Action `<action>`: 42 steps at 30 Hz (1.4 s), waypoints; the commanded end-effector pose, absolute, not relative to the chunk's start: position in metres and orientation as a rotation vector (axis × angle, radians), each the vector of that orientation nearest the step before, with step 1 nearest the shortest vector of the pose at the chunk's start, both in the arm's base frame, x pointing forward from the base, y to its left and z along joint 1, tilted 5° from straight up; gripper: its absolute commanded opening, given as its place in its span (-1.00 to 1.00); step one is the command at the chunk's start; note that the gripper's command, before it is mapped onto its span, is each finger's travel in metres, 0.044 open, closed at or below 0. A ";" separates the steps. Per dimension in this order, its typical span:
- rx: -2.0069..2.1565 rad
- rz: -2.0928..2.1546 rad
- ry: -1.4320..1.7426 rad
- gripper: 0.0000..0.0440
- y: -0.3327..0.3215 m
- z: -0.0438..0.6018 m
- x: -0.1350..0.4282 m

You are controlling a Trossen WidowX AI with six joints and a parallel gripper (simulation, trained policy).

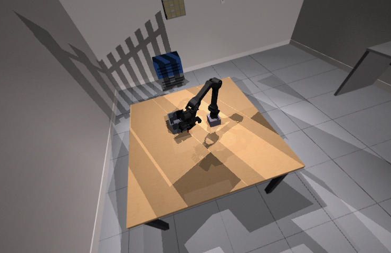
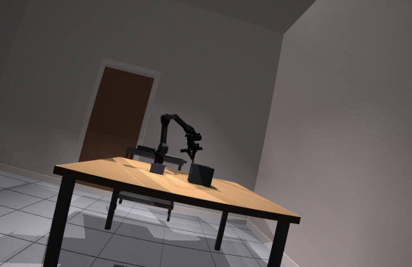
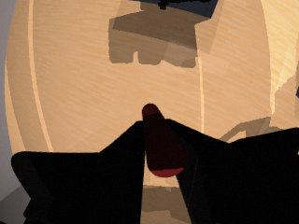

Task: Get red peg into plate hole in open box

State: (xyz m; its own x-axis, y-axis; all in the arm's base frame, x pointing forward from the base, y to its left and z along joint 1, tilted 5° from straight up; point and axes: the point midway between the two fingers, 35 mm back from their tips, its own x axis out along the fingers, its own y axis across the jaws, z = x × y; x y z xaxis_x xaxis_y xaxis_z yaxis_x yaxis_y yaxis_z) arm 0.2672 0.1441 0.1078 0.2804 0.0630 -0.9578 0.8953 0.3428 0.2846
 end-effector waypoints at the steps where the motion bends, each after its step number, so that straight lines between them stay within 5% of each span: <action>1: 1.081 -0.733 1.115 -1.00 0.131 0.123 0.278; 42: 1.030 -0.974 1.108 -1.00 -0.011 0.123 0.322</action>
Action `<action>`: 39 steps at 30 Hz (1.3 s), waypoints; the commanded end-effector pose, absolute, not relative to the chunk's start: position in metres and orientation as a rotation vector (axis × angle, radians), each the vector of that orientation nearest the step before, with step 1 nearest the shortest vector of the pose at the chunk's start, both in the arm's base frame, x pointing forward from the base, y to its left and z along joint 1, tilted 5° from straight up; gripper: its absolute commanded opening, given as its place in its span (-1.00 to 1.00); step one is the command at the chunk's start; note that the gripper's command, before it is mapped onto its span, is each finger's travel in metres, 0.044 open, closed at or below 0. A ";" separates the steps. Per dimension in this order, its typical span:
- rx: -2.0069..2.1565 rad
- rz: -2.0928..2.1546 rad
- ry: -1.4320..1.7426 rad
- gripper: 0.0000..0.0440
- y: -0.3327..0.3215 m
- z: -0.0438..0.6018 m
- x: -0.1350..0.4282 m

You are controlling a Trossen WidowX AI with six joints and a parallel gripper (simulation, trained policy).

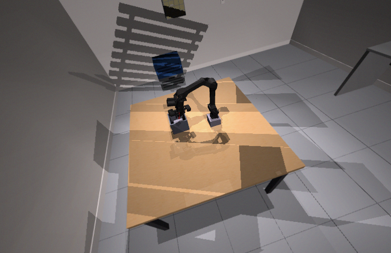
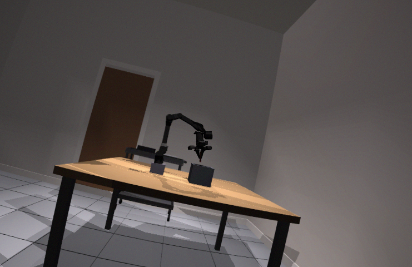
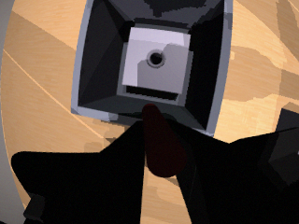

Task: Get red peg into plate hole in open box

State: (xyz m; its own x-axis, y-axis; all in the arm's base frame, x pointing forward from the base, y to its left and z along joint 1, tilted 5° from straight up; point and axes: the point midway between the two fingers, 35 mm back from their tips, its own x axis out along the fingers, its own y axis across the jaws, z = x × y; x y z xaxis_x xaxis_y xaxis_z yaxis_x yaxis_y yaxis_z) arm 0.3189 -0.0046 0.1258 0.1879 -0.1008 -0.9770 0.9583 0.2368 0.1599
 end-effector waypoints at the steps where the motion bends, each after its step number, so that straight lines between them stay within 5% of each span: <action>1: 1.029 -0.978 1.113 -1.00 -0.013 0.121 0.323; 39: 1.006 -0.986 1.249 -1.00 -0.062 0.030 0.339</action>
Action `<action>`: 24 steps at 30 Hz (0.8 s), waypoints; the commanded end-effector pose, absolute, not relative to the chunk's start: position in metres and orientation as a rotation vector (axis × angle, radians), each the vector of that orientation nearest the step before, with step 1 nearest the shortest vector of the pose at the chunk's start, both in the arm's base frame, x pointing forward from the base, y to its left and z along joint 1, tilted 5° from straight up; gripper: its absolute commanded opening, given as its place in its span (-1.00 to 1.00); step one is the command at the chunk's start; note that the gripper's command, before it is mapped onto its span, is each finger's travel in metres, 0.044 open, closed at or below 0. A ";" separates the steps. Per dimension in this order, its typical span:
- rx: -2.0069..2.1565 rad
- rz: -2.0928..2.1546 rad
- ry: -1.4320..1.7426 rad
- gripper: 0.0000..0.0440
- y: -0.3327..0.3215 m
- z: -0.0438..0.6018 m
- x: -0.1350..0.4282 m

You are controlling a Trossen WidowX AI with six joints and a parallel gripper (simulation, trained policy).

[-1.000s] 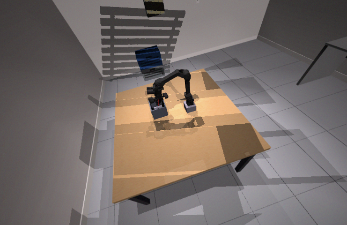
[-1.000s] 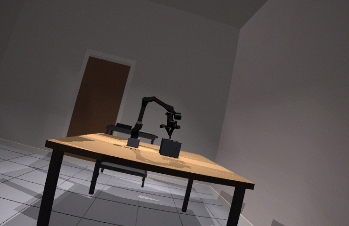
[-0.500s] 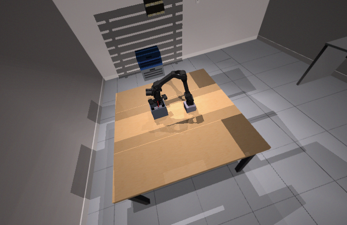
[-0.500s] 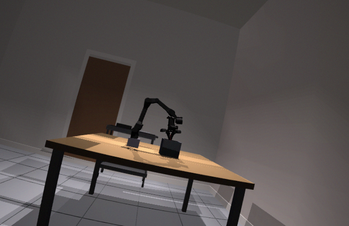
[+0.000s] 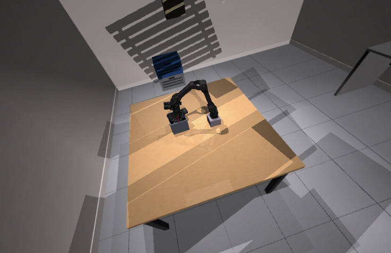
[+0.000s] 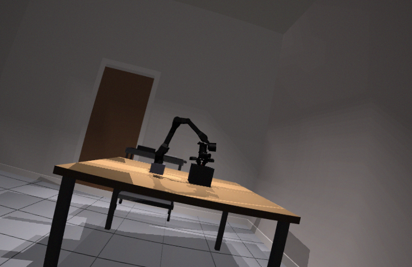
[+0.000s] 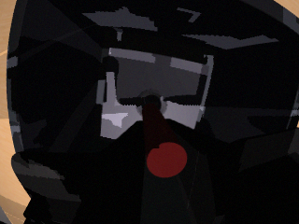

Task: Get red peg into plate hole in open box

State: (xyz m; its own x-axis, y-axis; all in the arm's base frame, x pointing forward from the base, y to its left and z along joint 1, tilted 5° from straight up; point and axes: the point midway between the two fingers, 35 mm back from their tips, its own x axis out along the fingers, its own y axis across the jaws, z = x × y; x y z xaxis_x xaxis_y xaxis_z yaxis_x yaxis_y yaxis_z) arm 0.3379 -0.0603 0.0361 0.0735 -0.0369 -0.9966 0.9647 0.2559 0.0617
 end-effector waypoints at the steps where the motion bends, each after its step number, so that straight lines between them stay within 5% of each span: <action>1: 1.001 -0.986 1.253 -0.99 -0.062 0.028 0.339; 8: 0.971 -0.988 1.286 -0.53 -0.063 0.017 0.339; 24: 1.149 -0.883 1.367 -0.32 -0.060 0.041 0.353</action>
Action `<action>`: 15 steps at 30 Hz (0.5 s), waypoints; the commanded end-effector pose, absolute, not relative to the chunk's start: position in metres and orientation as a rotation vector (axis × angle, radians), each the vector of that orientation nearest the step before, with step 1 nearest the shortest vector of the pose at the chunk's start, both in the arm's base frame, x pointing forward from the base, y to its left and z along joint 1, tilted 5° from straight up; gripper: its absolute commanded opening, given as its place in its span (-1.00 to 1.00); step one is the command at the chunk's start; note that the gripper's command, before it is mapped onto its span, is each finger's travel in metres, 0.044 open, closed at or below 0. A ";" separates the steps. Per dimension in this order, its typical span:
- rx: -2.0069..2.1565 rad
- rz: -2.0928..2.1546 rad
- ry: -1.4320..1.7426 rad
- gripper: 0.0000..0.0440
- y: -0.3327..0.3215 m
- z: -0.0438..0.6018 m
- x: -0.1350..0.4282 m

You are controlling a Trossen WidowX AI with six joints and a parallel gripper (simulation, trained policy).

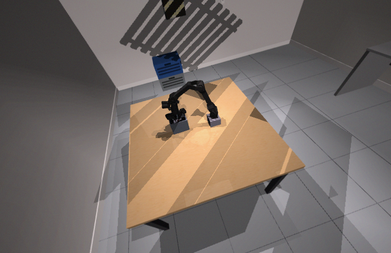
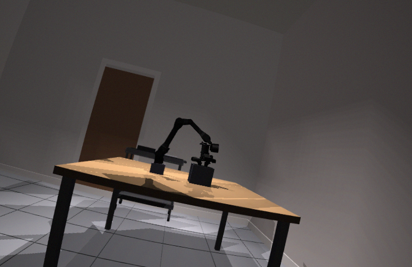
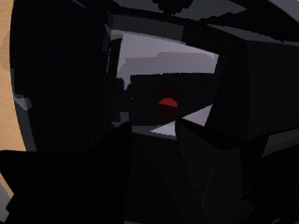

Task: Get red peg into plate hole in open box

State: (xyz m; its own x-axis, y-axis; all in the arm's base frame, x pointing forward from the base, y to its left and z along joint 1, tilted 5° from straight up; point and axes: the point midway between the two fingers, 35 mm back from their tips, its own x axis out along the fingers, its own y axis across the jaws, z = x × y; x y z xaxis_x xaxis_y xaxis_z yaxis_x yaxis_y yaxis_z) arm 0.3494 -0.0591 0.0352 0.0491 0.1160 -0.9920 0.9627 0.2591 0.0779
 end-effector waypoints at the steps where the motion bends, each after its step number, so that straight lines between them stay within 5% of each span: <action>1: 1.159 -0.876 1.370 -0.30 -0.060 0.043 0.354; 15: 1.278 -0.767 1.346 -0.17 -0.074 0.077 0.371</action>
